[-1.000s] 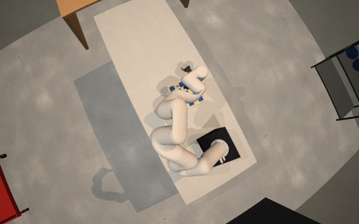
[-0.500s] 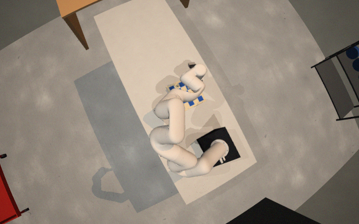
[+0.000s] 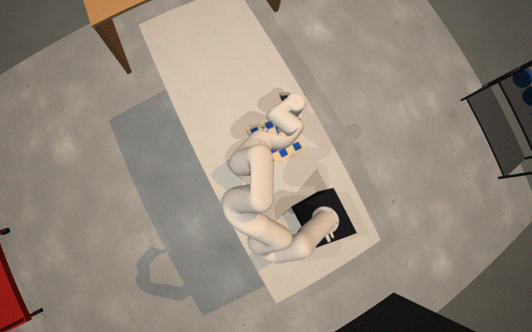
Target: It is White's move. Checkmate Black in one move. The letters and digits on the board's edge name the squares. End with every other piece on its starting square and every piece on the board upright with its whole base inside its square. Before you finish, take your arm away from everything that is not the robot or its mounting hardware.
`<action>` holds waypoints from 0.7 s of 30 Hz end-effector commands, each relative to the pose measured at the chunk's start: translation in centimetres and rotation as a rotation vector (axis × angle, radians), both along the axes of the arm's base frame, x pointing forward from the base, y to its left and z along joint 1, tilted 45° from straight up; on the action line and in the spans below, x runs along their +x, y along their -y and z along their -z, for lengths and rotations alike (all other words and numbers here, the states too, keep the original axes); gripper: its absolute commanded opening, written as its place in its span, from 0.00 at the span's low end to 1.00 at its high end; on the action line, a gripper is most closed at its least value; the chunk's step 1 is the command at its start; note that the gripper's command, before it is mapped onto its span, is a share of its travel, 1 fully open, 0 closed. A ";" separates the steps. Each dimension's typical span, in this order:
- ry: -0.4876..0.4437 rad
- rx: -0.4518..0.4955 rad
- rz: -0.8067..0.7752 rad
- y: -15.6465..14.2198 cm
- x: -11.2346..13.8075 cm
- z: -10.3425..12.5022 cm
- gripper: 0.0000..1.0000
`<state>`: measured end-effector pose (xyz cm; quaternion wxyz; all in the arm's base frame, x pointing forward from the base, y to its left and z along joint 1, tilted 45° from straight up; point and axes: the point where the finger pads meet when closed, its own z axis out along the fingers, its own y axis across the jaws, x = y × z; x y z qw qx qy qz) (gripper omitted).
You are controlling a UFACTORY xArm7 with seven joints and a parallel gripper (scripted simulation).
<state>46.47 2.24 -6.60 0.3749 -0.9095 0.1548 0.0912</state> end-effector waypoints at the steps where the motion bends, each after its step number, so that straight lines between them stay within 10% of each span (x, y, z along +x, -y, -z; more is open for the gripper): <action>1: 0.003 -0.003 0.003 0.2 0.1 -0.1 0.37; 21: 0.002 -0.003 0.004 -0.2 0.1 0.4 0.37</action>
